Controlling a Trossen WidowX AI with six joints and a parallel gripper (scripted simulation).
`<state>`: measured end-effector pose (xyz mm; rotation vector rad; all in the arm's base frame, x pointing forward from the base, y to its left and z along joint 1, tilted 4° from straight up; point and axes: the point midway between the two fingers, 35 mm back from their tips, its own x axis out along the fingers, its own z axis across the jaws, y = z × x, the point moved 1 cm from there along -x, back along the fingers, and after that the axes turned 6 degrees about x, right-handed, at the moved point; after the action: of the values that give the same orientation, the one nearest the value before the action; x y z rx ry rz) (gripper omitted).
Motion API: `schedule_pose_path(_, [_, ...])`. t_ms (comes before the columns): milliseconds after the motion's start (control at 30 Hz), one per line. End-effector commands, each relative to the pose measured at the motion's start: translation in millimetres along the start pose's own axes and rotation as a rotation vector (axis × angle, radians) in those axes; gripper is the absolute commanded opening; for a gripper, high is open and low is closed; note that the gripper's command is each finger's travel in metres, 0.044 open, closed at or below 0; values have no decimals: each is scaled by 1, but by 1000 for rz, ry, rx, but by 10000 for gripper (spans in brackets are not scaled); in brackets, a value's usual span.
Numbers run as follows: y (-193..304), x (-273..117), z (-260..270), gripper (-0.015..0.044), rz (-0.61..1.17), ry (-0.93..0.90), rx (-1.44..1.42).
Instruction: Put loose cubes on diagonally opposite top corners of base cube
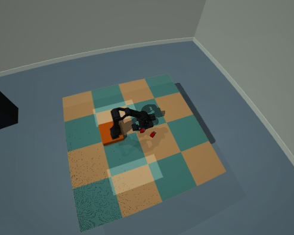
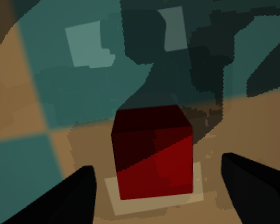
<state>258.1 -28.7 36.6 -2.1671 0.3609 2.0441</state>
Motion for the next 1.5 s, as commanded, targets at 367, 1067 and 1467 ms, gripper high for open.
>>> schedule_pose_path(367, [0,19,2,186,-4,-4,-6])
schedule_pose_path(1067, [-2,-21,-5,105,-4,-3,-6])
schedule_pose_path(1467, [-1,-58,-4,105,-4,-3,-6])
